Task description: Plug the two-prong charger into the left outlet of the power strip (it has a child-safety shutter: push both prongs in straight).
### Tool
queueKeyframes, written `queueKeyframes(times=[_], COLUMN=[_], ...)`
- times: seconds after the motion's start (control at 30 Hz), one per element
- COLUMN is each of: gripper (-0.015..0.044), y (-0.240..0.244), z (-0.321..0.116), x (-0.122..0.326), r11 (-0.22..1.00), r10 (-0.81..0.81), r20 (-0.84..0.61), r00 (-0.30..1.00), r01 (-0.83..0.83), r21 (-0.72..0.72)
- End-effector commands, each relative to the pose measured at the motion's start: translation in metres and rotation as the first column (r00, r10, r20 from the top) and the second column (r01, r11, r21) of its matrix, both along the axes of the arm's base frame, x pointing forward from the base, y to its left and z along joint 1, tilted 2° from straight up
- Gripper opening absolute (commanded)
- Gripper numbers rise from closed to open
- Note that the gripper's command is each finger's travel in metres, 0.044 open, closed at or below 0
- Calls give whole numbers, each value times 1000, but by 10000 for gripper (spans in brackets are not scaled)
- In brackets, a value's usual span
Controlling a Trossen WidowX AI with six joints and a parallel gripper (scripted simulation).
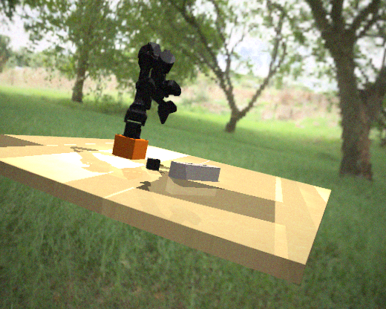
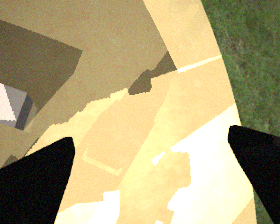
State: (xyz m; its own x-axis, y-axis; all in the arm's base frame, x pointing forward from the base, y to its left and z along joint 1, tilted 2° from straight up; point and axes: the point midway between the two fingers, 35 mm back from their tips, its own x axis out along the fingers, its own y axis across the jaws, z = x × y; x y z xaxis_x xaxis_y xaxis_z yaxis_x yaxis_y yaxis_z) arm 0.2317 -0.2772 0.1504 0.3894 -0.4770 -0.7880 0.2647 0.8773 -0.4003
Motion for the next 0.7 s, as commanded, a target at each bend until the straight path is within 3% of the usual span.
queueKeyframes(times=[0.0, 0.3, 0.67], gripper=[440, 440, 440], y=[19, 69, 128], z=[-28, -80, -125], x=[2, -1, -26], r11=[994, 913, 703], r10=[104, 400, 710], r20=[-108, -314, -424], r00=[989, 861, 562], r01=[-99, -345, -543], r21=[54, 219, 458])
